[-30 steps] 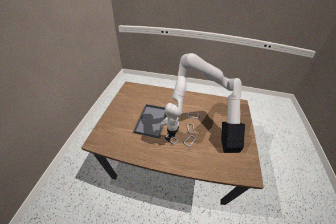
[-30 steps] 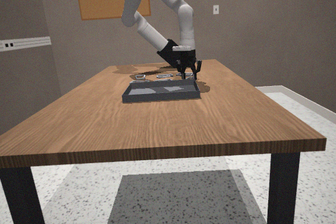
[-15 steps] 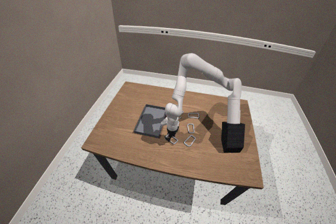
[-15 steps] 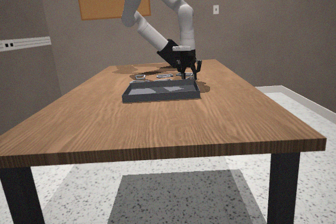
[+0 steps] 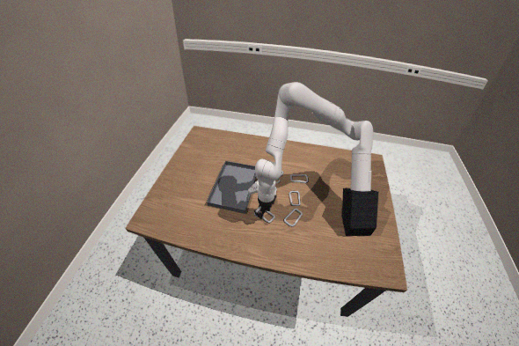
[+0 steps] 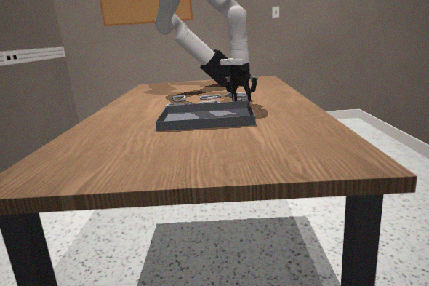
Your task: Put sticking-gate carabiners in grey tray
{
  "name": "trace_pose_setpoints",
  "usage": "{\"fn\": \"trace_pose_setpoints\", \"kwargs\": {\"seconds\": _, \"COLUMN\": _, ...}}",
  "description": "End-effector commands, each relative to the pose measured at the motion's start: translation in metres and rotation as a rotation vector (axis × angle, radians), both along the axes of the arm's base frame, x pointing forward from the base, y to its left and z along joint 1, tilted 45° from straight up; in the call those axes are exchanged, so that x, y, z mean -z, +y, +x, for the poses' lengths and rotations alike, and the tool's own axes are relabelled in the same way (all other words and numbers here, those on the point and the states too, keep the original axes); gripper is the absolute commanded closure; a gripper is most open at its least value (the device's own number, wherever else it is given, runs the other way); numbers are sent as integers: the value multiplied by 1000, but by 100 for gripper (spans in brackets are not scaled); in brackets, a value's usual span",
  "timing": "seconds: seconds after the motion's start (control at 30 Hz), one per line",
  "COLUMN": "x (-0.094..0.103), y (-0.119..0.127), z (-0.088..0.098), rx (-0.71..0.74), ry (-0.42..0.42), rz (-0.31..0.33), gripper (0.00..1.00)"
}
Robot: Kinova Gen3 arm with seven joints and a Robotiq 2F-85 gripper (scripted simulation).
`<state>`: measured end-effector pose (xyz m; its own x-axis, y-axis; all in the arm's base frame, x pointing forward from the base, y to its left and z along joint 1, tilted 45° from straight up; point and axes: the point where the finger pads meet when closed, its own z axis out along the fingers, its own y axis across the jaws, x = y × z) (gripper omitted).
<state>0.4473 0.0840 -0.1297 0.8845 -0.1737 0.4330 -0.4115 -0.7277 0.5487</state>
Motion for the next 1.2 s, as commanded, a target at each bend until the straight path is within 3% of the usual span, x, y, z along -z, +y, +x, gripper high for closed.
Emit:
{"fn": "trace_pose_setpoints", "kwargs": {"seconds": 0.0, "x": 0, "y": 1, "z": 0, "rx": -1, "ry": -1, "rz": 1, "gripper": 43}}
{"fn": "trace_pose_setpoints", "kwargs": {"seconds": 1.17, "x": 0, "y": 1, "z": 0, "rx": -1, "ry": -1, "rz": 1, "gripper": 45}}
